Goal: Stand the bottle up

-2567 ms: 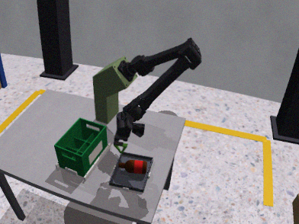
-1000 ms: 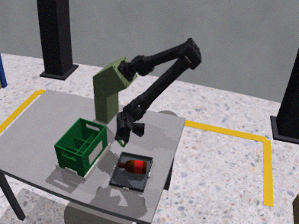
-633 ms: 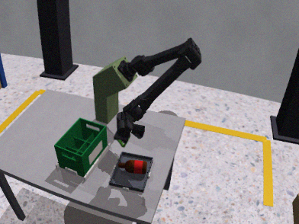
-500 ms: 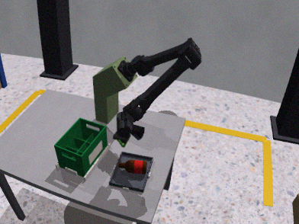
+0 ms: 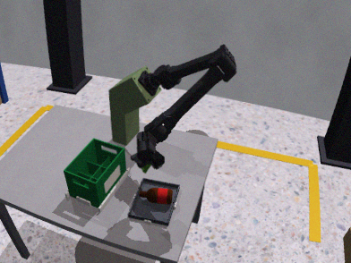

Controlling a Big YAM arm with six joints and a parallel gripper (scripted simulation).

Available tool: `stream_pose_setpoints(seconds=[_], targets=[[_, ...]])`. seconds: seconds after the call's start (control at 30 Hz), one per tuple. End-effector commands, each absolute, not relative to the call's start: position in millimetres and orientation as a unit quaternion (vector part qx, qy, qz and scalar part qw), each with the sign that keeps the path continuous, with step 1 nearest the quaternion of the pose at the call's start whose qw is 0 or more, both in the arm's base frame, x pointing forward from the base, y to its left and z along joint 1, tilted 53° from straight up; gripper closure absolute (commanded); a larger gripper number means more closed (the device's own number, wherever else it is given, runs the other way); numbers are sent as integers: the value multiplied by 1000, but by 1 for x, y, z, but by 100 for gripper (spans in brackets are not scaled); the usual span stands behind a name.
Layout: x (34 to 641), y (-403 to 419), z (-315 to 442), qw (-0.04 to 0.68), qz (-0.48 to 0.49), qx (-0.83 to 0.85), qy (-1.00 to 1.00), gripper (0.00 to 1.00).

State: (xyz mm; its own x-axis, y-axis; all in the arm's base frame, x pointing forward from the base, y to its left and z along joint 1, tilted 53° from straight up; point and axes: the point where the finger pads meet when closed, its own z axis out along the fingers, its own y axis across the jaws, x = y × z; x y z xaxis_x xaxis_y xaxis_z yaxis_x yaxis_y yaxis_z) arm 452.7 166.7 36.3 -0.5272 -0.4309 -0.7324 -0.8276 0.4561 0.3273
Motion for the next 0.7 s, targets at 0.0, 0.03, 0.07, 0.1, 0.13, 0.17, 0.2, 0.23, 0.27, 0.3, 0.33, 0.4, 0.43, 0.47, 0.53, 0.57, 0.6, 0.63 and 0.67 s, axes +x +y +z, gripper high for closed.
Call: stream_pose_setpoints(seconds=[0.0,0.03,0.07,0.1,0.13,0.17,0.2,0.23,0.27,0.3,0.33,0.4,0.43,0.47,0.53,0.57,0.6,0.63,0.67], targets=[[458,165,38,257,370,-303,840,100],[458,165,38,250,374,-289,845,100],[458,165,38,243,378,-274,850,100],[458,165,38,240,380,-268,852,100],[457,165,37,230,386,-247,859,100],[457,165,36,223,390,-233,863,100],[457,165,36,222,390,-231,863,100],[457,165,36,210,397,-205,870,100],[457,165,36,204,400,-194,872,100],[457,165,36,197,404,-176,876,100],[458,165,37,190,407,-161,879,100],[459,165,38,178,413,-131,883,100],[459,165,38,178,413,-131,883,100],[459,165,38,178,413,-131,883,100],[458,165,38,155,422,-82,889,100],[458,165,38,153,423,-79,890,100],[458,165,38,140,427,-54,892,100],[458,165,37,133,429,-39,893,100],[458,165,37,132,429,-38,893,100]])
